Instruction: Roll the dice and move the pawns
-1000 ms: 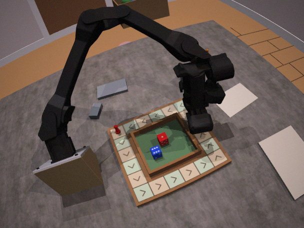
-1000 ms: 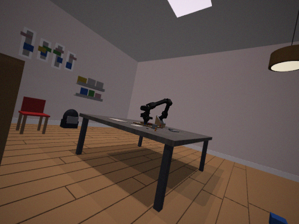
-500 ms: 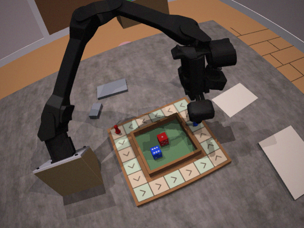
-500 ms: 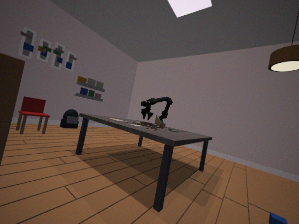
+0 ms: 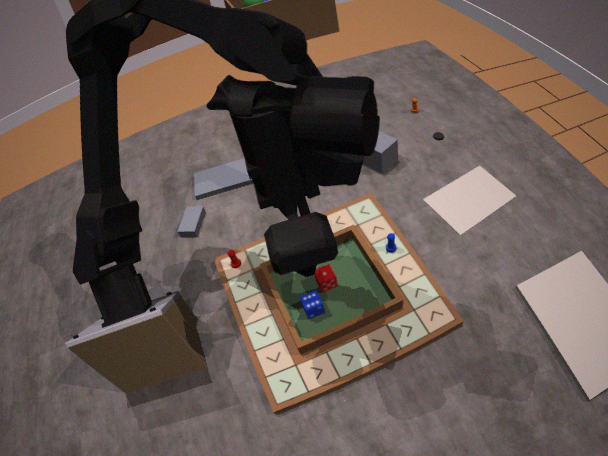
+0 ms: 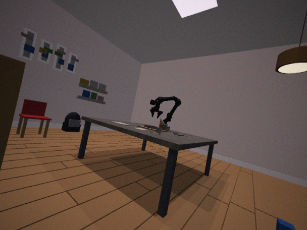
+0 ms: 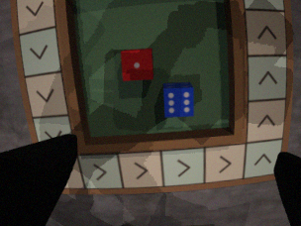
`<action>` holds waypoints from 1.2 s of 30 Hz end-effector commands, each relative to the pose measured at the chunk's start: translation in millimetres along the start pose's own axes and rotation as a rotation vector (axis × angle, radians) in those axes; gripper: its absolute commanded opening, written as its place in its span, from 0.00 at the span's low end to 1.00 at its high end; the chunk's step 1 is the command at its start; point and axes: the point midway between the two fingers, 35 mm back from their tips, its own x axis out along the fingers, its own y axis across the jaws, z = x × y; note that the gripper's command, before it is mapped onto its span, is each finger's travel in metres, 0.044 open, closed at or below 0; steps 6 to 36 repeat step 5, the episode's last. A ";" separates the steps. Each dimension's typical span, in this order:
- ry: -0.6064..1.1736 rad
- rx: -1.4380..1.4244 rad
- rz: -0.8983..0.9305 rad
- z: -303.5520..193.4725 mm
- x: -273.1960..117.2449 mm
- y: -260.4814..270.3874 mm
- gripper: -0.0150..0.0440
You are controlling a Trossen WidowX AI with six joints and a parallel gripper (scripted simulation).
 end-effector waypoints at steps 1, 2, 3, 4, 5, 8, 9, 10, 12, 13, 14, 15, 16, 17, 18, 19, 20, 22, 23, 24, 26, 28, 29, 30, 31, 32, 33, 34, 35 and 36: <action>0.004 -0.010 0.004 5.6 2.4 3.8 1.00; 0.004 -0.010 0.004 5.6 2.4 3.8 1.00; 0.004 -0.010 0.004 5.6 2.4 3.8 1.00; 0.004 -0.010 0.004 5.6 2.4 3.8 1.00; 0.004 -0.010 0.004 5.6 2.4 3.8 1.00; 0.004 -0.010 0.004 5.6 2.4 3.8 1.00; 0.004 -0.010 0.004 5.6 2.4 3.8 1.00; 0.004 -0.010 0.004 5.6 2.4 3.8 1.00; 0.004 -0.010 0.004 5.6 2.4 3.8 1.00; 0.004 -0.010 0.004 5.6 2.4 3.8 1.00; 0.004 -0.010 0.004 5.6 2.4 3.8 1.00; 0.004 -0.010 0.004 5.6 2.4 3.8 1.00; 0.004 -0.010 0.004 5.6 2.4 3.8 1.00; 0.004 -0.010 0.004 5.6 2.4 3.8 1.00; 0.004 -0.010 0.004 5.6 2.4 3.8 1.00; 0.004 -0.010 0.004 5.6 2.4 3.8 1.00; 0.004 -0.010 0.004 5.6 2.4 3.8 1.00; 0.004 -0.010 0.004 5.6 2.4 3.8 1.00; 0.004 -0.010 0.004 5.6 2.4 3.8 1.00; 0.004 -0.010 0.004 5.6 2.4 3.8 1.00; 0.004 -0.010 0.004 5.6 2.4 3.8 1.00; 0.004 -0.010 0.004 5.6 2.4 3.8 1.00; 0.004 -0.010 0.004 5.6 2.4 3.8 1.00; 0.004 -0.010 0.004 5.6 2.4 3.8 1.00; 0.004 -0.010 0.004 5.6 2.4 3.8 1.00; 0.004 -0.010 0.004 5.6 2.4 3.8 1.00; 0.004 -0.010 0.004 5.6 2.4 3.8 1.00; 0.004 -0.010 0.004 5.6 2.4 3.8 1.00; 0.004 -0.010 0.004 5.6 2.4 3.8 1.00; 0.004 -0.010 0.004 5.6 2.4 3.8 1.00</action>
